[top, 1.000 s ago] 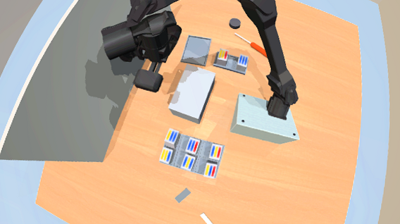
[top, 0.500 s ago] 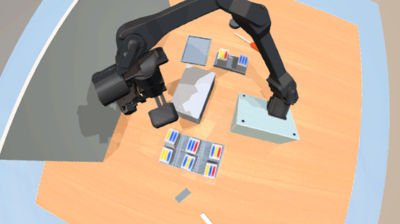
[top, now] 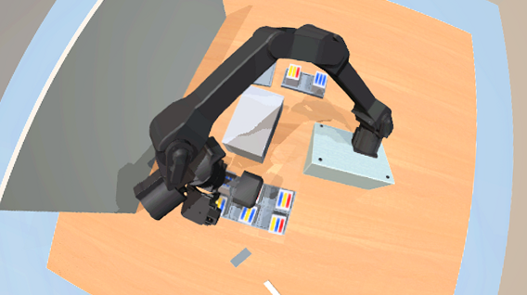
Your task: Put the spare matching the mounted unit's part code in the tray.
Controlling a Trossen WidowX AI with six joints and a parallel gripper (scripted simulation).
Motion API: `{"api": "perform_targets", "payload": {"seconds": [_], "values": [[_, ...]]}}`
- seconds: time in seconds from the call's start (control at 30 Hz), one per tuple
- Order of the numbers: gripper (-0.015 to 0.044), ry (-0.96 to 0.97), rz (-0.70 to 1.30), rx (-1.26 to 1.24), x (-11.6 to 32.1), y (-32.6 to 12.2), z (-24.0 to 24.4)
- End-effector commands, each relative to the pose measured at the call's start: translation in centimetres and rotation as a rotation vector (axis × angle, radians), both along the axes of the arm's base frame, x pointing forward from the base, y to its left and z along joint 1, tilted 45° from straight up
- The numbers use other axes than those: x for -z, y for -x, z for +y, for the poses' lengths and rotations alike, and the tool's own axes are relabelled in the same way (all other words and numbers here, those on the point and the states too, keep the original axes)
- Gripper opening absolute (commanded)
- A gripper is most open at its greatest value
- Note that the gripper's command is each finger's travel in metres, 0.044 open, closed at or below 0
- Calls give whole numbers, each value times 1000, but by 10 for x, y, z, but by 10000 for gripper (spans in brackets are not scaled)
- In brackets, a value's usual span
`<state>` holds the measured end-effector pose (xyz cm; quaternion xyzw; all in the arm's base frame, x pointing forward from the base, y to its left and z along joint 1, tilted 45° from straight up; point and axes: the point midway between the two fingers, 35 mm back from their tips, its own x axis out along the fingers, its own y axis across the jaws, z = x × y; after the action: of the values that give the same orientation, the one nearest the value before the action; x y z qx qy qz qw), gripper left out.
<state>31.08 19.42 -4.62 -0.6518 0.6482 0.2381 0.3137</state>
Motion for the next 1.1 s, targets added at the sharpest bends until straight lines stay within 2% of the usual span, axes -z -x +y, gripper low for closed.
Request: {"api": "perform_targets", "payload": {"seconds": [0.0, 0.03, 0.2, 0.23, 1.07], "values": [[440, 1, 32, -16, 5, 1, -2], [440, 1, 32, -16, 5, 1, -2], [309, 2, 31, -16, 17, -3, -21], [300, 3, 31, -16, 22, -4, -30], [300, 3, 30, -17, 44, -7, -53]]}}
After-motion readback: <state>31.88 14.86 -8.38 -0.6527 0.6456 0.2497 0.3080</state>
